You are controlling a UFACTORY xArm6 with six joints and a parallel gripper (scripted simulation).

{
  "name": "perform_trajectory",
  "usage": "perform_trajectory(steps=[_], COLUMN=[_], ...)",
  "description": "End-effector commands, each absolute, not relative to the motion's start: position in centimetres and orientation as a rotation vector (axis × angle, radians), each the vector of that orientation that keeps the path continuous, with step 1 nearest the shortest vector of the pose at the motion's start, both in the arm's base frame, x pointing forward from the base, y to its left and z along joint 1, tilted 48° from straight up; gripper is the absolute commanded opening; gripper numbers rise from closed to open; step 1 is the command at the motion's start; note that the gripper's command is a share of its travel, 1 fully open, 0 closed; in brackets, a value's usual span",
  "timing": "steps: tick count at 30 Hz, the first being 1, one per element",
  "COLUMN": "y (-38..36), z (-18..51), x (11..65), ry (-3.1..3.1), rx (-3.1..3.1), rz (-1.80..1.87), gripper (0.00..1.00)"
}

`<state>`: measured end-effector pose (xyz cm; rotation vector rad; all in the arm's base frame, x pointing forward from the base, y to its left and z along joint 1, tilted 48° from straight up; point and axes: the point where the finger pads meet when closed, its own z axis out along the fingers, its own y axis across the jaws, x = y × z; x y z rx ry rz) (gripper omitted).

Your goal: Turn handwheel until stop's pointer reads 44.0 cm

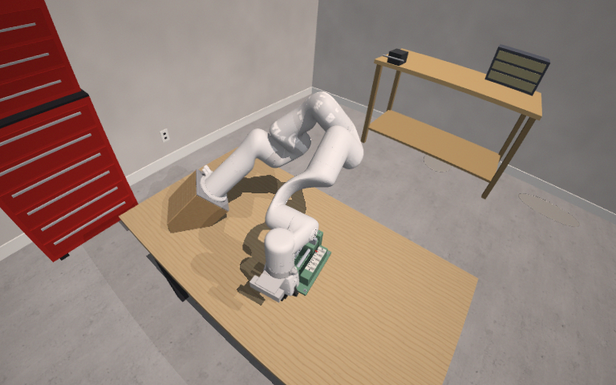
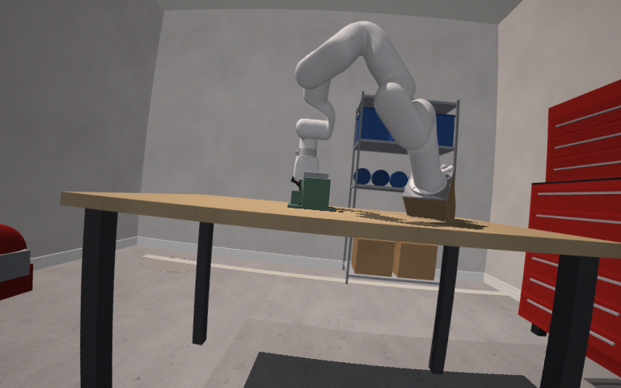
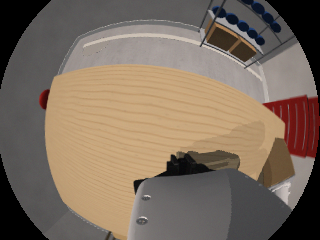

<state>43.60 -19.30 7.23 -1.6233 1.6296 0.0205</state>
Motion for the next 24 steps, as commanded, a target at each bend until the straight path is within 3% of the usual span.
perform_trajectory(steps=[1, 24], y=[-18.9, -18.7], z=[6.4, 4.9], x=[43.2, 39.1], ry=[1.631, 1.631], rx=[-1.622, -1.622], rz=[0.018, 0.018], gripper=[0.06, 0.06])
